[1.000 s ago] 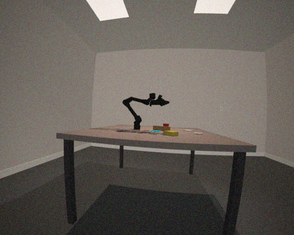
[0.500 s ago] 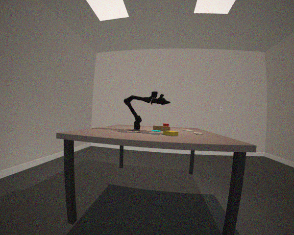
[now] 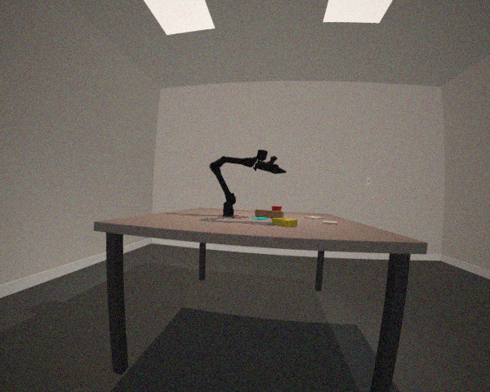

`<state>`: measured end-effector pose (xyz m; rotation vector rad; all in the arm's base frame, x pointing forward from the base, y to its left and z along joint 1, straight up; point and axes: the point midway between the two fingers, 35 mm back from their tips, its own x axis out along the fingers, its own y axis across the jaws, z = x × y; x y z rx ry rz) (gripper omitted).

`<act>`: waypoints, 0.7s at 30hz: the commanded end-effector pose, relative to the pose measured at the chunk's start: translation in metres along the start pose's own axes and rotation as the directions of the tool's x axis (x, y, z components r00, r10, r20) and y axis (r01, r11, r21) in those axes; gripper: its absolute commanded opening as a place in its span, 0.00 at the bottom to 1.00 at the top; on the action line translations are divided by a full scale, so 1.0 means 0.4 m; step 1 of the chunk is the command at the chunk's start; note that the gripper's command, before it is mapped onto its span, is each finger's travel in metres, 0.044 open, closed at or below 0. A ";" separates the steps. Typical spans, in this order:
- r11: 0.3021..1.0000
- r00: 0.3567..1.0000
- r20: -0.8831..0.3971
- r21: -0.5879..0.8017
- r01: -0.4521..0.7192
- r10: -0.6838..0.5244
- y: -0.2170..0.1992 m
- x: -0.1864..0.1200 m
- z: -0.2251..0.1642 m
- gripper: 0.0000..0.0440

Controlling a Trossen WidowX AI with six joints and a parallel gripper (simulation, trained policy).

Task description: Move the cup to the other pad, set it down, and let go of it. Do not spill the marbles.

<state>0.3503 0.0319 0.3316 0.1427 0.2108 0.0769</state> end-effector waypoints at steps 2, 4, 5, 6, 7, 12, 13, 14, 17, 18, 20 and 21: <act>0.999 0.999 -0.048 0.041 -0.005 0.007 0.012 0.011 -0.003 0.25; 0.998 0.997 -0.072 0.061 -0.005 0.010 0.018 0.016 -0.005 0.24; 0.997 0.996 -0.085 0.071 -0.005 0.011 0.022 0.018 -0.006 0.24; 0.997 0.995 -0.097 0.081 -0.005 0.013 0.025 0.020 -0.007 0.24; 0.996 0.994 -0.109 0.091 -0.005 0.015 0.028 0.023 -0.008 0.24; 0.990 0.985 -0.171 0.144 0.002 0.023 0.044 0.032 -0.014 0.24; 0.988 0.983 -0.184 0.155 0.005 0.024 0.047 0.034 -0.015 0.24; 0.986 0.980 -0.196 0.166 0.007 0.026 0.050 0.036 -0.017 0.25; 0.980 0.972 -0.234 0.198 0.017 0.030 0.060 0.040 -0.021 0.25; 0.978 0.969 -0.247 0.208 0.021 0.031 0.064 0.042 -0.023 0.25; 0.973 0.962 -0.272 0.229 0.030 0.034 0.070 0.044 -0.026 0.26; 0.970 0.958 -0.285 0.240 0.036 0.035 0.073 0.046 -0.028 0.26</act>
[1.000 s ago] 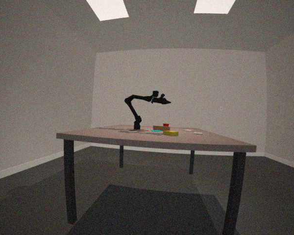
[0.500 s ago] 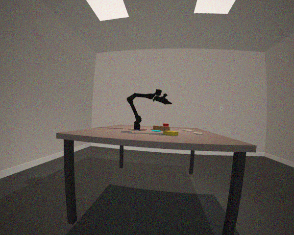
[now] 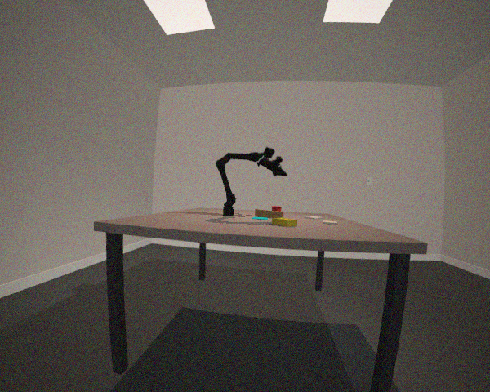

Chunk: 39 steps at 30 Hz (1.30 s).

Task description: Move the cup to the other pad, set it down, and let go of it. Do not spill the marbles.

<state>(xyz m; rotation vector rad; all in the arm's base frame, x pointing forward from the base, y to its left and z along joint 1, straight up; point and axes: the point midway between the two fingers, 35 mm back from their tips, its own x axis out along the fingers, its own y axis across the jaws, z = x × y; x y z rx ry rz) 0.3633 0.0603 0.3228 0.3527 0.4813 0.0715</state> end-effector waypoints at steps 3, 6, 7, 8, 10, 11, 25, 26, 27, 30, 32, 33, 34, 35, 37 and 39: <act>0.998 0.998 -0.069 0.060 0.009 -0.005 0.016 0.009 -0.012 0.26; 0.995 0.994 -0.109 0.095 0.021 -0.011 0.024 0.014 -0.019 0.27; 0.994 0.992 -0.122 0.107 0.026 -0.013 0.027 0.015 -0.022 0.27; 0.992 0.991 -0.136 0.118 0.032 -0.016 0.029 0.017 -0.025 0.27; 0.989 0.987 -0.162 0.141 0.044 -0.020 0.034 0.019 -0.030 0.27; 0.987 0.984 -0.176 0.152 0.050 -0.023 0.036 0.021 -0.033 0.27; 0.943 0.931 -0.359 0.278 0.181 -0.073 0.061 0.038 -0.082 0.28; 0.939 0.925 -0.371 0.284 0.193 -0.078 0.062 0.039 -0.086 0.28; 0.935 0.920 -0.384 0.289 0.205 -0.083 0.062 0.040 -0.090 0.28; 0.922 0.902 -0.420 0.302 0.242 -0.099 0.063 0.044 -0.103 0.27; 0.913 0.889 -0.444 0.308 0.268 -0.111 0.062 0.047 -0.112 0.27; 0.908 0.882 -0.456 0.310 0.281 -0.118 0.061 0.049 -0.117 0.27; 0.904 0.875 -0.468 0.311 0.295 -0.124 0.060 0.051 -0.121 0.27; 0.899 0.868 -0.479 0.311 0.308 -0.131 0.059 0.052 -0.126 0.27; 0.889 0.852 -0.502 0.311 0.335 -0.146 0.055 0.056 -0.137 0.28; 0.880 0.836 -0.525 0.308 0.362 -0.160 0.051 0.059 -0.148 0.29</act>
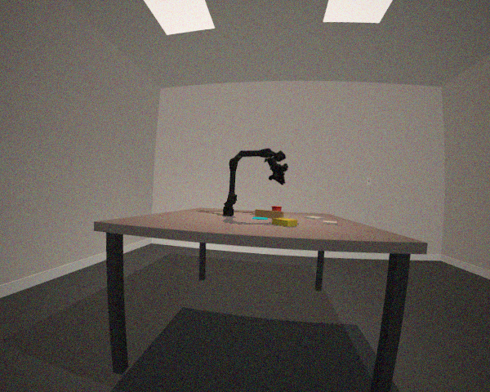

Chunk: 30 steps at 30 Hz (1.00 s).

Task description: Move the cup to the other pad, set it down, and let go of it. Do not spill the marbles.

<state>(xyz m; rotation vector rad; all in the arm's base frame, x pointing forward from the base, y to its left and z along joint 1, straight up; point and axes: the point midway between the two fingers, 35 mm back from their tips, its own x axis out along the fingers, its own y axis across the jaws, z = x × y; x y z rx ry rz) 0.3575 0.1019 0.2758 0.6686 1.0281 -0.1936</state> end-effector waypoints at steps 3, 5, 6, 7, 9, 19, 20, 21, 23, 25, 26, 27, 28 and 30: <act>0.997 0.997 -0.046 0.031 0.071 -0.070 -0.017 0.025 -0.013 0.30; 0.994 0.993 -0.066 0.039 0.099 -0.096 -0.025 0.035 -0.020 0.31; 0.993 0.991 -0.075 0.042 0.113 -0.110 -0.030 0.040 -0.023 0.31; 0.991 0.989 -0.085 0.045 0.127 -0.123 -0.034 0.046 -0.026 0.31; 0.987 0.983 -0.105 0.049 0.156 -0.150 -0.043 0.056 -0.032 0.31; 0.953 0.938 -0.199 0.046 0.299 -0.284 -0.091 0.103 -0.068 0.34; 0.949 0.932 -0.208 0.045 0.312 -0.297 -0.095 0.108 -0.071 0.35; 0.944 0.926 -0.217 0.043 0.326 -0.310 -0.100 0.112 -0.075 0.35; 0.935 0.913 -0.234 0.039 0.353 -0.335 -0.111 0.120 -0.082 0.36; 0.924 0.899 -0.250 0.034 0.380 -0.360 -0.121 0.129 -0.090 0.37; 0.919 0.891 -0.258 0.032 0.393 -0.373 -0.126 0.134 -0.094 0.37; 0.913 0.884 -0.265 0.030 0.406 -0.385 -0.131 0.138 -0.097 0.37; 0.908 0.877 -0.272 0.027 0.419 -0.396 -0.136 0.143 -0.101 0.38; 0.897 0.863 -0.284 0.023 0.441 -0.417 -0.145 0.152 -0.108 0.38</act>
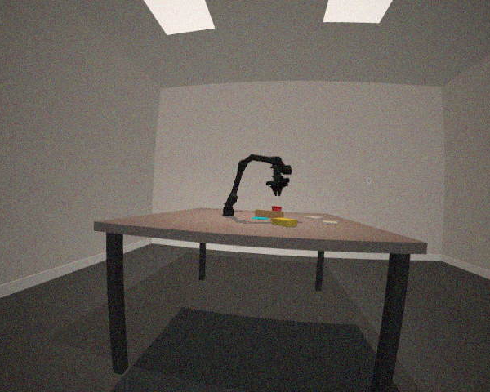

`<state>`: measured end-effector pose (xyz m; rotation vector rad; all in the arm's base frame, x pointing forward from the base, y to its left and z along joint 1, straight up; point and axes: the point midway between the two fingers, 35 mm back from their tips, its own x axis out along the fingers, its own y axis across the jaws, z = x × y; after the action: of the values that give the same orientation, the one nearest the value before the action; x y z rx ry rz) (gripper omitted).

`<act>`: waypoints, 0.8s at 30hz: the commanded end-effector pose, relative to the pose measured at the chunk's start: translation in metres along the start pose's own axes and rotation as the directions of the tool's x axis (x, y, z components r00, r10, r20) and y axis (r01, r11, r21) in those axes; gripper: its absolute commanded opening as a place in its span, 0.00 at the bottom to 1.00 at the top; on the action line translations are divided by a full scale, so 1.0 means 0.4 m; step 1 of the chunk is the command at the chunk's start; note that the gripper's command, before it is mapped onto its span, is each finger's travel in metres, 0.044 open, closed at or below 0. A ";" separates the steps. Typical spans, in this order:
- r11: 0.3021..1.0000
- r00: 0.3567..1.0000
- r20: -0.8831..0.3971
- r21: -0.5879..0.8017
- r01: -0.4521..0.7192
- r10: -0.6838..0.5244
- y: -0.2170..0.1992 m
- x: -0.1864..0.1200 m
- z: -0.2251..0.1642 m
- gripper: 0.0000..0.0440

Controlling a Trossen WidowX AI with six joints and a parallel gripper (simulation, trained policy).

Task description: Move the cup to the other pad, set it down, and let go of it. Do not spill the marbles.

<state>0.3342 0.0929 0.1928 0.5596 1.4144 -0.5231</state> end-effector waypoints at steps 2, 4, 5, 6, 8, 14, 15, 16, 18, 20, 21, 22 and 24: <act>0.998 0.998 -0.023 0.008 0.058 -0.057 -0.012 0.031 -0.007 0.39; 0.997 0.997 -0.030 0.011 0.078 -0.078 -0.016 0.046 -0.009 0.39; 0.996 0.996 -0.034 0.012 0.088 -0.087 -0.018 0.053 -0.011 0.39; 0.995 0.995 -0.037 0.012 0.097 -0.097 -0.020 0.060 -0.012 0.39; 0.993 0.992 -0.043 0.014 0.115 -0.114 -0.023 0.076 -0.014 0.39; 0.987 0.986 -0.057 0.016 0.161 -0.160 -0.031 0.124 -0.019 0.41; 0.986 0.984 -0.058 0.016 0.167 -0.166 -0.032 0.133 -0.020 0.41; 0.985 0.983 -0.060 0.015 0.174 -0.172 -0.033 0.141 -0.021 0.41; 0.983 0.981 -0.064 0.013 0.185 -0.184 -0.035 0.158 -0.022 0.42; 0.981 0.979 -0.067 0.010 0.195 -0.194 -0.037 0.175 -0.023 0.42; 0.980 0.978 -0.068 0.008 0.200 -0.199 -0.038 0.184 -0.024 0.43; 0.979 0.977 -0.070 0.005 0.204 -0.204 -0.039 0.192 -0.024 0.43; 0.977 0.974 -0.073 -0.002 0.213 -0.212 -0.042 0.211 -0.026 0.43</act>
<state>0.3246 0.0876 0.1172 0.4563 1.5398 -0.6749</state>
